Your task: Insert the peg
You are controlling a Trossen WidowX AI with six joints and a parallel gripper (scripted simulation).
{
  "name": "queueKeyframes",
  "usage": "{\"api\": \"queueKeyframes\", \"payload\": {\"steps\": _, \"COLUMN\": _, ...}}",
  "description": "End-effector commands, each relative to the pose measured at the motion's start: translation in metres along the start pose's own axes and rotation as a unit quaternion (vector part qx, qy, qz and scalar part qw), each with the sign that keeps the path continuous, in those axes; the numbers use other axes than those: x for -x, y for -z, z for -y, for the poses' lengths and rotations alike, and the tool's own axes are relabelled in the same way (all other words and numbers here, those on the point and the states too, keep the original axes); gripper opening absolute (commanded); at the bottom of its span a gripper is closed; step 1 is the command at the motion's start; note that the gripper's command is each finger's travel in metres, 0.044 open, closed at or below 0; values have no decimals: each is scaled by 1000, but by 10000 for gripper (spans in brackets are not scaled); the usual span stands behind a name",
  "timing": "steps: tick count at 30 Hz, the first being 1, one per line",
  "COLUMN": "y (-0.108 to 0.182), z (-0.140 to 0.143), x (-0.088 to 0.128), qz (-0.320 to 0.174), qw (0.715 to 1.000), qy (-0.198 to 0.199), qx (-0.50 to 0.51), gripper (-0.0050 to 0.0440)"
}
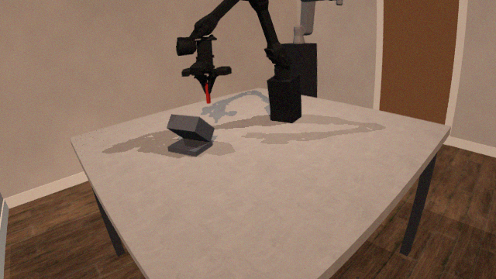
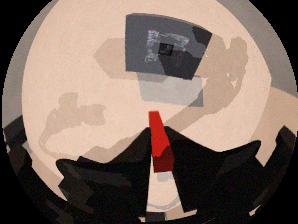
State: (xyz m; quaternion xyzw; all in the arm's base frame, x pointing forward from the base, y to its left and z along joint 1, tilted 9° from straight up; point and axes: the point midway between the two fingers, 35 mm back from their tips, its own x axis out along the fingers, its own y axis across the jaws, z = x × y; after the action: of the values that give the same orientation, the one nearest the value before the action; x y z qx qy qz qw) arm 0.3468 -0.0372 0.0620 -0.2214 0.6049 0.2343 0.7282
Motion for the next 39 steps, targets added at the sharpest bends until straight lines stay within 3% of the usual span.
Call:
{"api": "queueKeyframes", "payload": {"steps": 1, "y": -2, "z": 3, "x": 7, "qz": 23, "qw": 1000, "qy": 9, "qx": -4, "gripper": 0}}
{"api": "queueKeyframes", "payload": {"steps": 39, "y": -3, "z": 11, "x": 2, "qz": 138, "qw": 989, "qy": 16, "qx": -44, "gripper": 0}}
